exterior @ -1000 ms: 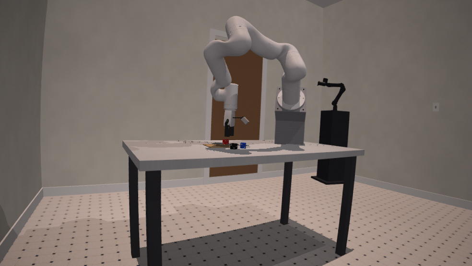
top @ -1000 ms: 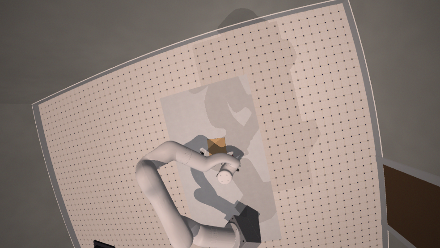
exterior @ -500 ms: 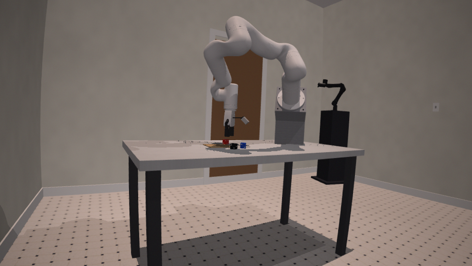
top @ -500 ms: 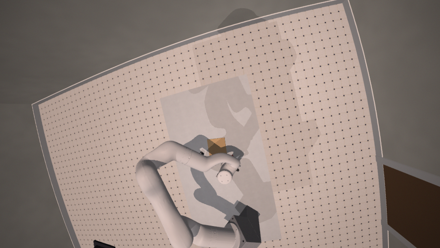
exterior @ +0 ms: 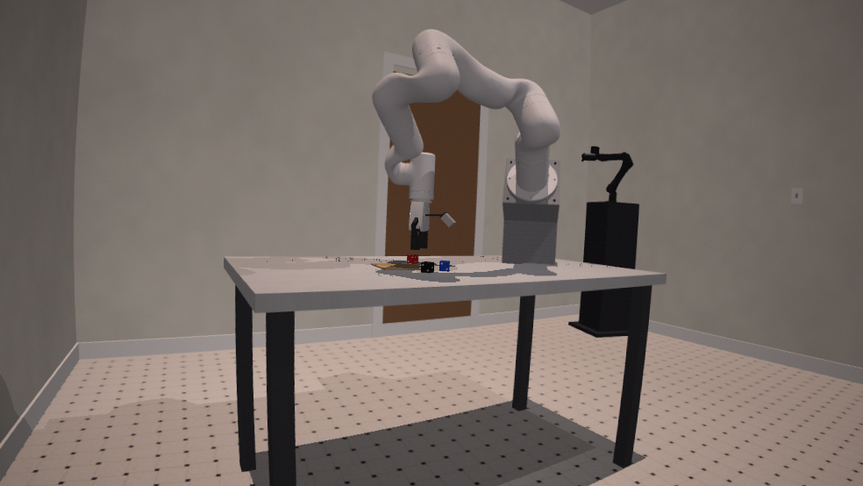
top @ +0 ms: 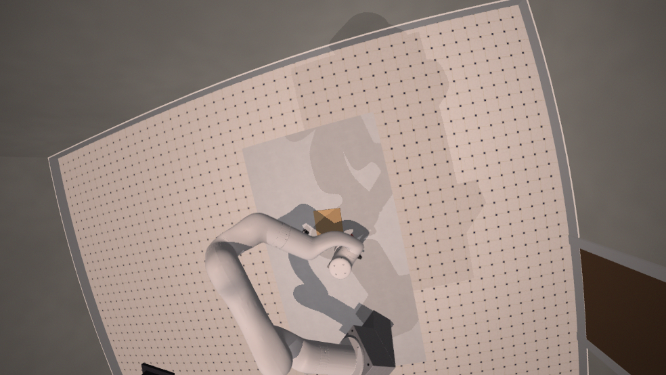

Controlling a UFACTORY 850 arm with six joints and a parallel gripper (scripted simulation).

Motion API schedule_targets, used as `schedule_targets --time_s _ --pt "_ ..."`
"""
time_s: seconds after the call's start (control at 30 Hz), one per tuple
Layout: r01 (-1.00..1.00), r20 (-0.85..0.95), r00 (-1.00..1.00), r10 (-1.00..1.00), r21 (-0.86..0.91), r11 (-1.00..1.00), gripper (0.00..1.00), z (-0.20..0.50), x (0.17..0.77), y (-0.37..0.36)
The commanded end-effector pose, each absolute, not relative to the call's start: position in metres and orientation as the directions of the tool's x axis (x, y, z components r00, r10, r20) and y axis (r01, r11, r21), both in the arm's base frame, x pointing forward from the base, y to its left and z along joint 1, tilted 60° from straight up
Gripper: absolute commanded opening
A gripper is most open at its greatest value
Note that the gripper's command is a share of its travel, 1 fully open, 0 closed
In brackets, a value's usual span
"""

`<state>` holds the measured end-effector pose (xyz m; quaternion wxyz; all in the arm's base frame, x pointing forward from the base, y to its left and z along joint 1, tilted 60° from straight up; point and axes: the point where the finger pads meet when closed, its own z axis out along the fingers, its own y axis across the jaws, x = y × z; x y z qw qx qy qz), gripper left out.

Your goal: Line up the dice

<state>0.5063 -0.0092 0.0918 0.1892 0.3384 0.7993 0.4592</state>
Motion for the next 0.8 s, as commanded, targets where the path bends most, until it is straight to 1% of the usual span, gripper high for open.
schedule_targets --time_s 0.0,0.37,0.77 --pt "0.367 0.008 -0.699 0.715 0.862 0.349 1.0 0.092 0.506 -0.009" --pt "0.367 0.008 -0.699 0.715 0.862 0.349 1.0 0.112 0.499 0.015" --pt "0.367 0.008 -0.699 0.715 0.862 0.349 1.0 0.175 0.475 0.091"
